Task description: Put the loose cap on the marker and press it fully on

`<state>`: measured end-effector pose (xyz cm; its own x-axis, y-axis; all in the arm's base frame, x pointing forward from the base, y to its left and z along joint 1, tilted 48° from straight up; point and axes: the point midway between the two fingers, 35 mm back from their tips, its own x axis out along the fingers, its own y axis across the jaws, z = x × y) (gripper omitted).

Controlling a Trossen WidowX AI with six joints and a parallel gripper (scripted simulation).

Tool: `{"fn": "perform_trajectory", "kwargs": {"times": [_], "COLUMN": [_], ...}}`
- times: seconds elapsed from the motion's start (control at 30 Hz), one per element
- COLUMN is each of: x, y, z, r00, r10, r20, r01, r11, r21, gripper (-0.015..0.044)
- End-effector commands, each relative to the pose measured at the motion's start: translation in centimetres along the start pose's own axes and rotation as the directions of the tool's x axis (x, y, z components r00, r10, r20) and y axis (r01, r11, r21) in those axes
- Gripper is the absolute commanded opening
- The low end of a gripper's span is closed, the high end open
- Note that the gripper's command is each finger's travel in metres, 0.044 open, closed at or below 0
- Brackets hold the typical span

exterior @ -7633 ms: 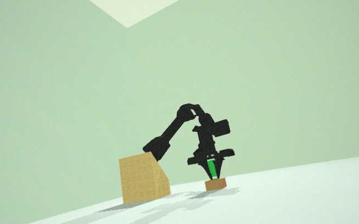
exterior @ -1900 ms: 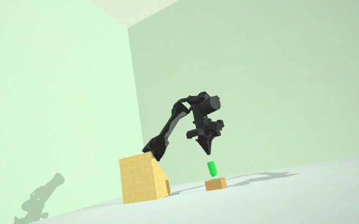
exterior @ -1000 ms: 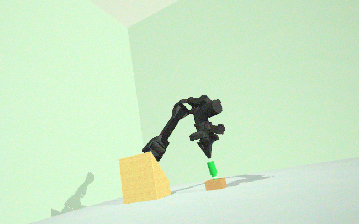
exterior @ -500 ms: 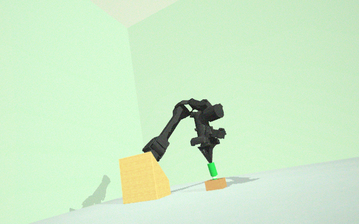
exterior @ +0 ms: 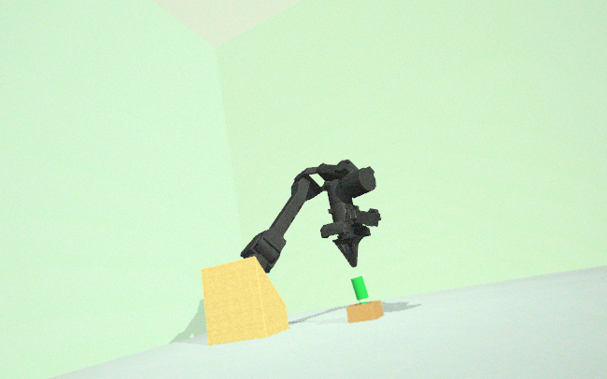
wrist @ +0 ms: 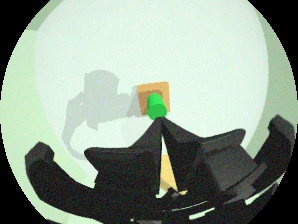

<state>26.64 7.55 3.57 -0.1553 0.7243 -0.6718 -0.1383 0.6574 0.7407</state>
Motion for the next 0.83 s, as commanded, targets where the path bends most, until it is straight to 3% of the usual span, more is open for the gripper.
{"fn": "perform_trajectory", "kwargs": {"times": [0.0,0.23,0.8], "x": [-5.54,-6.52,-6.52], "y": [-0.18,-0.11,-0.11], "z": [0.07,-0.07,-0.07], "r00": [1.000,1.000,1.000], "r10": [-0.007,-0.005,-0.005], "r20": [0.010,0.009,0.009], "r01": [0.007,0.005,0.005], "r11": [1.000,1.000,1.000], "r21": [-0.004,-0.004,-0.004], "gripper": [0.0000,0.0000,0.0440]}}
